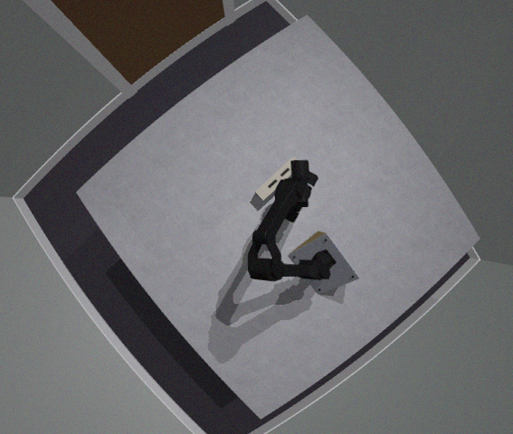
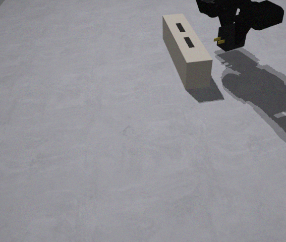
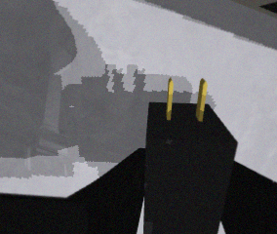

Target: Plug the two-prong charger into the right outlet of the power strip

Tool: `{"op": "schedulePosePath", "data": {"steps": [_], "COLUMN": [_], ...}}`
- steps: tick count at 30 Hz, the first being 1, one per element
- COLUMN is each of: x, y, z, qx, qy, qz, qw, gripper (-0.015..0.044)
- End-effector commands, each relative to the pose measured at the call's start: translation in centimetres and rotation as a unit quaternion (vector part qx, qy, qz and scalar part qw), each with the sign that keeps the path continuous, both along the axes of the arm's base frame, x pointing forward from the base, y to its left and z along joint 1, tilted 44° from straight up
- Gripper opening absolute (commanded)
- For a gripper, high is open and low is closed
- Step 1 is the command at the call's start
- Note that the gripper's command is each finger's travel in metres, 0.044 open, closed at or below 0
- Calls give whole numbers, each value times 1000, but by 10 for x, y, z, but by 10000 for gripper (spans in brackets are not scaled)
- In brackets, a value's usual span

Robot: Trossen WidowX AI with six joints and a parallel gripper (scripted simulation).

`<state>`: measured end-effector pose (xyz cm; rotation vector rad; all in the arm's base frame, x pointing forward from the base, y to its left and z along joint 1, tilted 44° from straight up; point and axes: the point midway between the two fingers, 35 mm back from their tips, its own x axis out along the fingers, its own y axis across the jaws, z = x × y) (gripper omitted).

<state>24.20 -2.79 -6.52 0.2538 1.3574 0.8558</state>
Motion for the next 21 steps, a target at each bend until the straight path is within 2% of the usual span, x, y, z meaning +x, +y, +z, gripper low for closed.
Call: {"op": "schedulePosePath", "data": {"steps": [1,11,21], "x": [-3,-15,-6], "y": [-4,-12,-13], "z": [-6,-24,-25], "qx": [0,6,7], "qy": [21,82,87], "qz": [-22,-83,-88], "qw": [1000,993,992], "gripper": [0,0,0]}}
